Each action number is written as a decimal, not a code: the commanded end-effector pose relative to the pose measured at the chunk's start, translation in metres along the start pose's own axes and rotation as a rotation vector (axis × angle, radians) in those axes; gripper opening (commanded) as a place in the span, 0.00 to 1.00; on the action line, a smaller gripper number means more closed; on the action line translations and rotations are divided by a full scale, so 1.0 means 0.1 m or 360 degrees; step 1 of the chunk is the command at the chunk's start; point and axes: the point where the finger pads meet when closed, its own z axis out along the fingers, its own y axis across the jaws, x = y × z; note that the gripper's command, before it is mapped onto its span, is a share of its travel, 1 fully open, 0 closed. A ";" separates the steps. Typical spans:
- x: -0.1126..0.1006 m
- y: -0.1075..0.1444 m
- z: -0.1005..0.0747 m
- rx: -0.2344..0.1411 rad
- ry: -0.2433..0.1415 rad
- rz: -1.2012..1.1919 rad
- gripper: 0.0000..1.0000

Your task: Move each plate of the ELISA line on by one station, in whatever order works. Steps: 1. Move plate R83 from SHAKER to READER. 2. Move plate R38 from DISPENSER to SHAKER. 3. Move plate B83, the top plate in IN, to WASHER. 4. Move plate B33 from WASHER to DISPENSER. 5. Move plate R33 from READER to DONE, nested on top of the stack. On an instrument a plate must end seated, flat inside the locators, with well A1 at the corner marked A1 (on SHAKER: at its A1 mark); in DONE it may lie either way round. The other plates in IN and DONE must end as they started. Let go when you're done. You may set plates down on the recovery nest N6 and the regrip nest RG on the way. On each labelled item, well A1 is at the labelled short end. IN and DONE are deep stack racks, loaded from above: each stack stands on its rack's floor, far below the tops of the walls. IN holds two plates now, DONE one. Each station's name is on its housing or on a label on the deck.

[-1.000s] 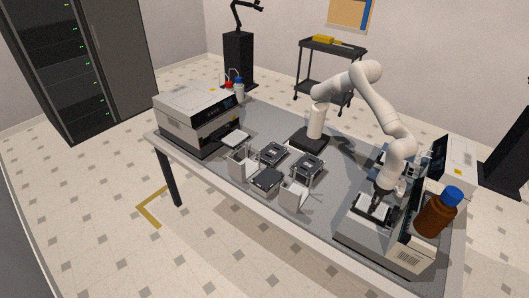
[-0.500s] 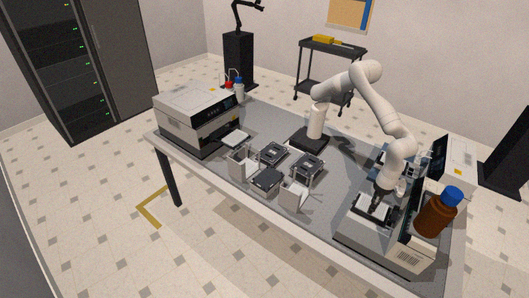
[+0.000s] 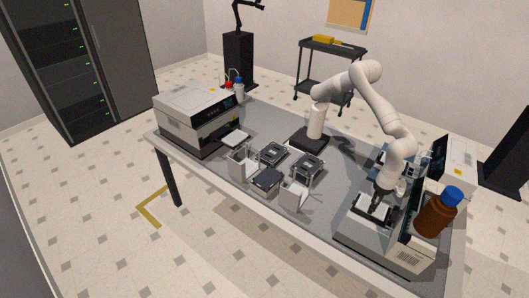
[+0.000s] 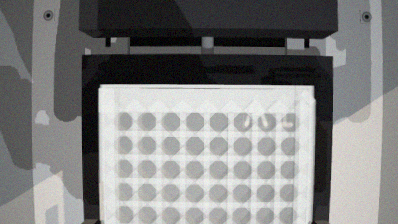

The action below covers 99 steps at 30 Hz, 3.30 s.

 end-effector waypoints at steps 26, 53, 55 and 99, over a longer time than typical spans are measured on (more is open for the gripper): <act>0.03 -0.01 -0.22 0.0003 0.0010 0.0001 0.94; 0.02 -0.01 -0.52 0.0002 0.0010 -0.0004 0.94; 0.02 -0.01 -0.55 0.0002 0.0009 -0.0004 0.94; 0.01 -0.01 -1.08 0.0002 0.0009 -0.0008 0.94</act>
